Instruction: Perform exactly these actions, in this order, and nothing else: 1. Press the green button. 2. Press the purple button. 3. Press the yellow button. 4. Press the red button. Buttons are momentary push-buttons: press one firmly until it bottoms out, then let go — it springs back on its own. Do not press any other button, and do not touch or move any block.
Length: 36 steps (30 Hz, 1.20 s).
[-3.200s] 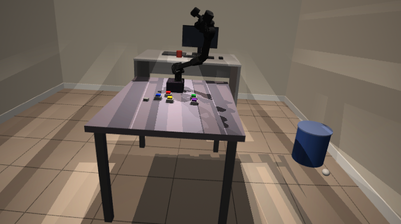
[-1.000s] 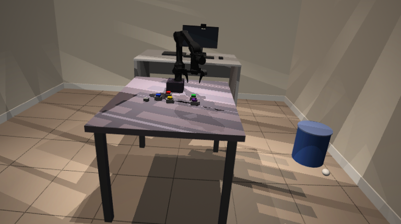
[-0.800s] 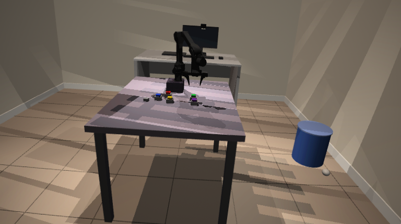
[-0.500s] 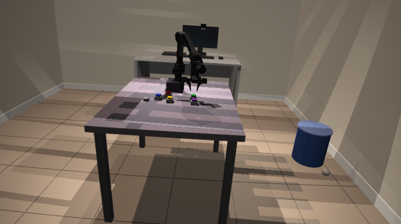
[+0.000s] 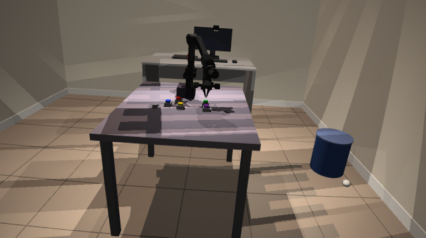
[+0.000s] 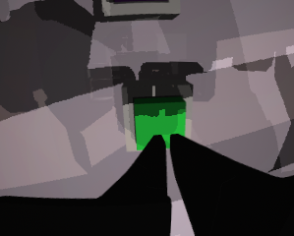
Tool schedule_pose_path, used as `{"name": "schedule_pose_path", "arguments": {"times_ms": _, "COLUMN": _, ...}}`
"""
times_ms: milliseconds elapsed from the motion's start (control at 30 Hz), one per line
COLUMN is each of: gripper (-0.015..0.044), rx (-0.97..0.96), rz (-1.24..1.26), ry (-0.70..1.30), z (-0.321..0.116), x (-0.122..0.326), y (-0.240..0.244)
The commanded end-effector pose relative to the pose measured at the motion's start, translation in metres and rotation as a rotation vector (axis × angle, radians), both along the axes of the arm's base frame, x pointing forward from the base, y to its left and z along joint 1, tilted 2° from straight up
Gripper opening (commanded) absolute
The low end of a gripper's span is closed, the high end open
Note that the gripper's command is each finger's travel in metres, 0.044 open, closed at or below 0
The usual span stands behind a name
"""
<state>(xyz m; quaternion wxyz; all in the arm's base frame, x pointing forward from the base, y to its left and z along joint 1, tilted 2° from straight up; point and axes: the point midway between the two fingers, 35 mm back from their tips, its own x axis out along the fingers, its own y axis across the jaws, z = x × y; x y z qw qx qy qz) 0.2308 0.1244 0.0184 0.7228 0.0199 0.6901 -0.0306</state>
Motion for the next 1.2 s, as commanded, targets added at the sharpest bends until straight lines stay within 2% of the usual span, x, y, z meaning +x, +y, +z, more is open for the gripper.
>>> {"name": "schedule_pose_path", "arguments": {"times_ms": 0, "gripper": 0.002, "rx": -0.001, "rz": -0.004, "ry": 0.008, "z": -0.008, "x": -0.001, "y": 0.0}}
{"name": "schedule_pose_path", "arguments": {"times_ms": 533, "gripper": 0.002, "rx": -0.001, "rz": -0.004, "ry": 0.008, "z": -0.032, "x": 0.0, "y": -0.001}}
{"name": "schedule_pose_path", "arguments": {"times_ms": 1167, "gripper": 0.002, "rx": -0.001, "rz": -0.004, "ry": 0.008, "z": -0.033, "x": 0.0, "y": -0.001}}
